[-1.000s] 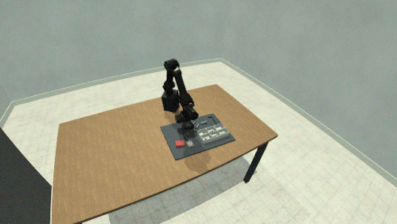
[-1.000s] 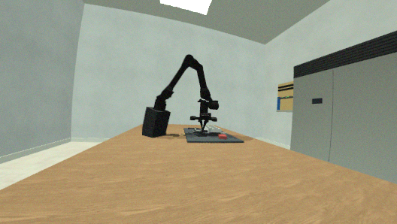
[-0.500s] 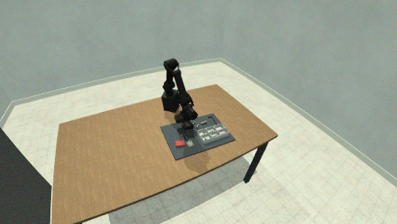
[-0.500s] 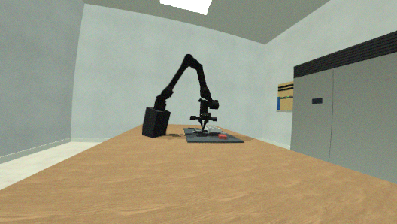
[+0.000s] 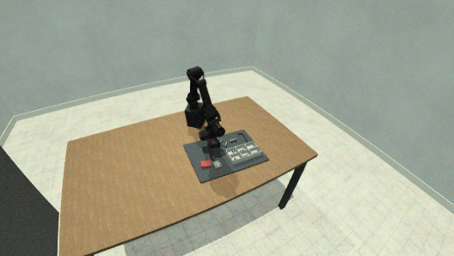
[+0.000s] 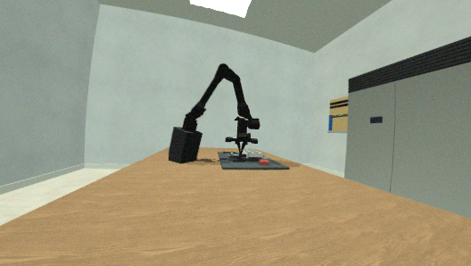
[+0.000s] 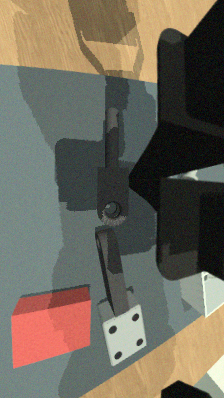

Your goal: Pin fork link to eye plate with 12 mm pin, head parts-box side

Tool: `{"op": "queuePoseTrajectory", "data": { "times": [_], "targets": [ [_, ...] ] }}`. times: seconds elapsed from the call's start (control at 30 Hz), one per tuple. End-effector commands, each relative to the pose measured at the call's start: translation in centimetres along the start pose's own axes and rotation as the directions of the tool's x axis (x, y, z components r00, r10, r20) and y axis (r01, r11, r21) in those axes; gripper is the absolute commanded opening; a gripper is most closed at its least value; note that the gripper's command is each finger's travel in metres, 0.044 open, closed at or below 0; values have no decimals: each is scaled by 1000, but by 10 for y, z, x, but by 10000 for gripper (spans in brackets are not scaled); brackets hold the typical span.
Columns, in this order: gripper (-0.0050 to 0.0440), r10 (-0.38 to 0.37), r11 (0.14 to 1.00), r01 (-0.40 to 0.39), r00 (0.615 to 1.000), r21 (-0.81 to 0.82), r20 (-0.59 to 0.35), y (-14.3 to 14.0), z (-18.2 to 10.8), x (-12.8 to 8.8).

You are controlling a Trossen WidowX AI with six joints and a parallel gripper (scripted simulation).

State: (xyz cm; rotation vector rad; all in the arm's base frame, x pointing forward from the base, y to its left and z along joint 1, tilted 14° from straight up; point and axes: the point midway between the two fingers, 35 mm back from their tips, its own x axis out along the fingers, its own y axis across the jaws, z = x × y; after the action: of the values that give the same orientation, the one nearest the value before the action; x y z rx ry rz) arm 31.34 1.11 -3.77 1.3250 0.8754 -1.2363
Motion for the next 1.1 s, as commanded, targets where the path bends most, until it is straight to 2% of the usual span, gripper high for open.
{"op": "queuePoseTrajectory", "data": {
  "times": [0.0, 1.07],
  "targets": [
    [0, 1, 1000, -1, 1000, 1, 5, 0, 4, -1],
    [0, 1, 1000, -1, 1000, 1, 5, 0, 14, -3]
  ]
}}
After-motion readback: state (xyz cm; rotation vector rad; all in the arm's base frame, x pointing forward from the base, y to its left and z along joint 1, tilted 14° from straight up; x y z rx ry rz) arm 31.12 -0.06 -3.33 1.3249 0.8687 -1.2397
